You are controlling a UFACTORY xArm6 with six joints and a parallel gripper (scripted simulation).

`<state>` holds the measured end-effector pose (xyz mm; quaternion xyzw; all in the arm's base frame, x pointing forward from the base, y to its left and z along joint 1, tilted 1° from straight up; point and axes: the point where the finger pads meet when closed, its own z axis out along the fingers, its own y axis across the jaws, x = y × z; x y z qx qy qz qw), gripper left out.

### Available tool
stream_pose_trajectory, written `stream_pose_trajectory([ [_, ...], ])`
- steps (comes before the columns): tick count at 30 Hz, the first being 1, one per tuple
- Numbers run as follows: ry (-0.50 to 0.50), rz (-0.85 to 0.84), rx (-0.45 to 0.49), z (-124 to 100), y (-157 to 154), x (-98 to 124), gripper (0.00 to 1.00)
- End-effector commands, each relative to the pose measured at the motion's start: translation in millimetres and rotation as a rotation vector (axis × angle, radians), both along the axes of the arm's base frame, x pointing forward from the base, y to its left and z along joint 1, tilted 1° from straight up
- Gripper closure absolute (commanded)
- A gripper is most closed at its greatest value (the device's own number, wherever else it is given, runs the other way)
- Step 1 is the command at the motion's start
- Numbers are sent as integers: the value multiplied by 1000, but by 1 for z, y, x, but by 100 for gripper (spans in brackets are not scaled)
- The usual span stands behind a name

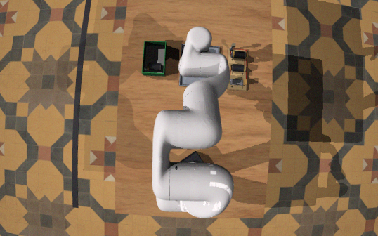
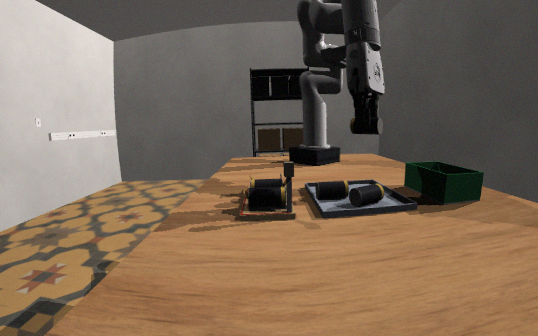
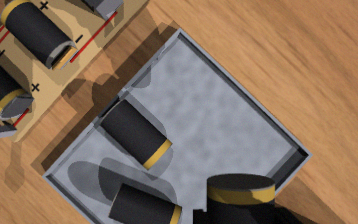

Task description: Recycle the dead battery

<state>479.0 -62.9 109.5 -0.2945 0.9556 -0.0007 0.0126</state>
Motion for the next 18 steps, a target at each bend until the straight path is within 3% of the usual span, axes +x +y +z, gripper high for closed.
stream_pose_trajectory([
  [1,10,0,1,-3,0,-3,72],
  [18,11,-79,3,-3,0,-3,72],
])
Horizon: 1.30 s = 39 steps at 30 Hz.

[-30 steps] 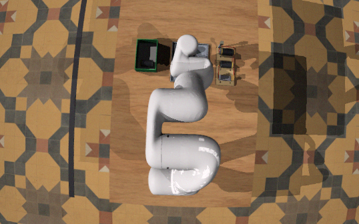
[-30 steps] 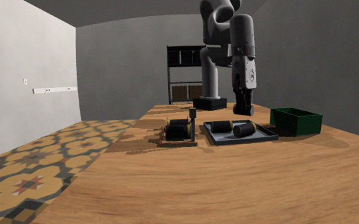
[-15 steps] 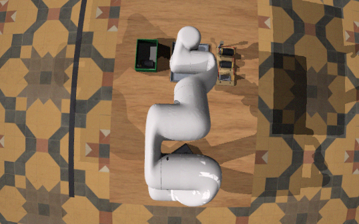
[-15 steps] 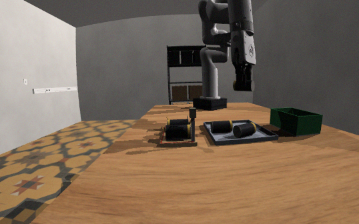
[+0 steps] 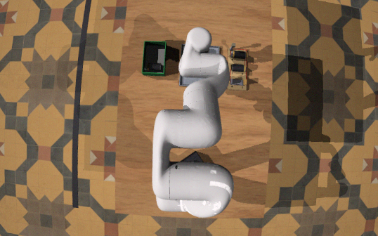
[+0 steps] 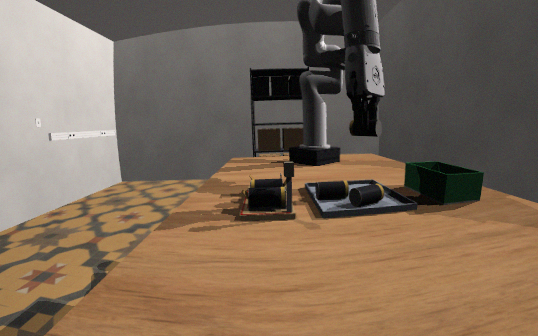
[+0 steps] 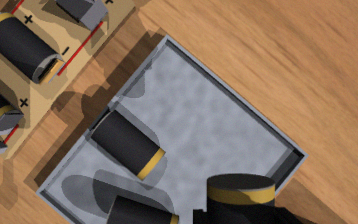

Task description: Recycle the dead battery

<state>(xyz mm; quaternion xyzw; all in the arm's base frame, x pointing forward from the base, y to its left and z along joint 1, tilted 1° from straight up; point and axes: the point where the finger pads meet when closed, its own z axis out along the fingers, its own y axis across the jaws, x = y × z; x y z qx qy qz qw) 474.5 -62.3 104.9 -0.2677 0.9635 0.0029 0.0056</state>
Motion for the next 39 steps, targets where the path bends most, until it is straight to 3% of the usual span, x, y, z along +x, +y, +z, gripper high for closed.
stream_pose_trajectory([
  [1,-5,-36,-1,2,0,2,72],
  [21,-2,-412,4,2,0,2,72],
  [36,3,-984,11,2,0,2,72],
  [39,4,-1026,11,2,0,2,72],
])
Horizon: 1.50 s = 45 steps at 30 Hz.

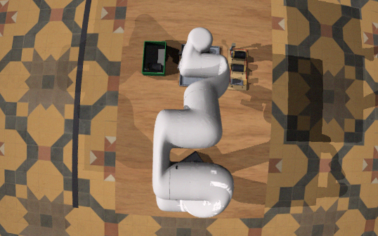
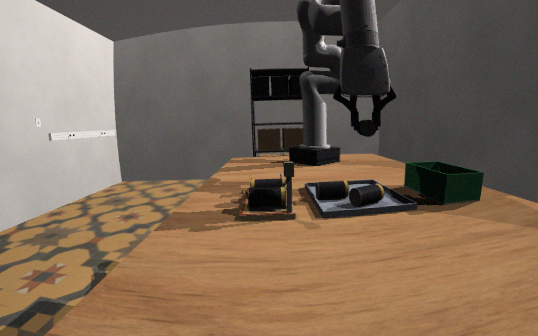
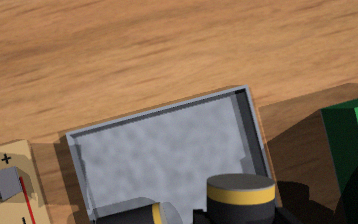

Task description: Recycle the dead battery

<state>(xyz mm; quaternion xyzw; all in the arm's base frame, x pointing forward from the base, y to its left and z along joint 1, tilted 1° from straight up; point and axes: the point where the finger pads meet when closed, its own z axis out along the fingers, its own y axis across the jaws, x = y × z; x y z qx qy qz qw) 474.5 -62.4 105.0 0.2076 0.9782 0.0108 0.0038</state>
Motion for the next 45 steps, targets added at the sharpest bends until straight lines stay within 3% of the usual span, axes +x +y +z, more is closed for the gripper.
stream_pose_trajectory([
  [1,-1,-108,-11,2,0,2,72],
  [14,6,-636,-3,2,0,2,72],
  [16,6,-636,-3,2,0,2,72],
  [28,12,-1024,2,2,0,2,72],
  [45,15,-1278,6,2,0,2,72],
])
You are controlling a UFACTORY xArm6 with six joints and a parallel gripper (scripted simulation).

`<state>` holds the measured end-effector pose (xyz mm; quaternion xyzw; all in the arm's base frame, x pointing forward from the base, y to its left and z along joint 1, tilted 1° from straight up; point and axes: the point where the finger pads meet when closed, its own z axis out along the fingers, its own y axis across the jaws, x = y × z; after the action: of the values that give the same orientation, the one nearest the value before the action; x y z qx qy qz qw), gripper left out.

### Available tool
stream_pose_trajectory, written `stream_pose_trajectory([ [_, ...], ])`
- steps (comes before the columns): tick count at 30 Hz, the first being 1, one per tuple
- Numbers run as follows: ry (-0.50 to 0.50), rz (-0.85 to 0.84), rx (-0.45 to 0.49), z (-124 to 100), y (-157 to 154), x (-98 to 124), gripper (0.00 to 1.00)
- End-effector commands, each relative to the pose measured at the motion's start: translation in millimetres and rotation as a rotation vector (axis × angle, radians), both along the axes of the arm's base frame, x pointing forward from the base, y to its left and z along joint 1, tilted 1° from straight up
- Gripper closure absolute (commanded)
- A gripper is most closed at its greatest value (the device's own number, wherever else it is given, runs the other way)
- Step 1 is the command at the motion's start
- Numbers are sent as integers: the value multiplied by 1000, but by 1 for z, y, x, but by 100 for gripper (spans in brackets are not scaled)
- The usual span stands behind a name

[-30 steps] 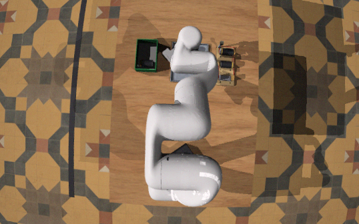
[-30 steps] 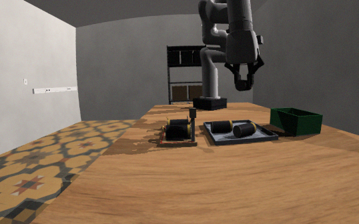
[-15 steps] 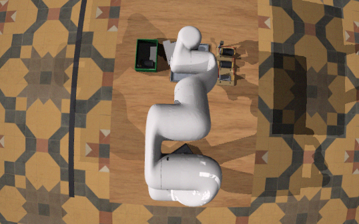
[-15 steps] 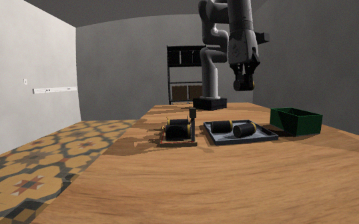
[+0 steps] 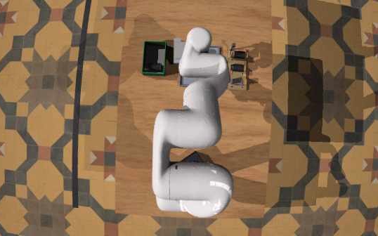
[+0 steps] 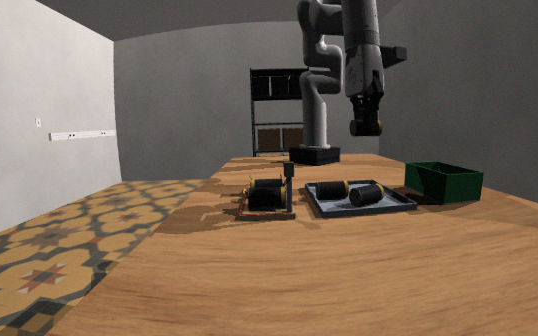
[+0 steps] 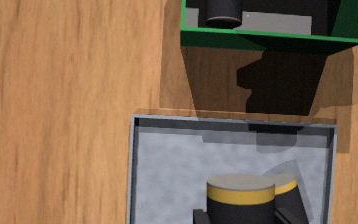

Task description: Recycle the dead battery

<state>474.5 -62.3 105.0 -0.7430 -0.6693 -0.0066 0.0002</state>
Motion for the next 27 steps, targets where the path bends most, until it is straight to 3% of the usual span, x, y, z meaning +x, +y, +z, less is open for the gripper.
stream_pose_trajectory([
  [1,-4,-29,-1,2,0,2,72],
  [27,-4,-59,-1,2,-10,-3,72],
])
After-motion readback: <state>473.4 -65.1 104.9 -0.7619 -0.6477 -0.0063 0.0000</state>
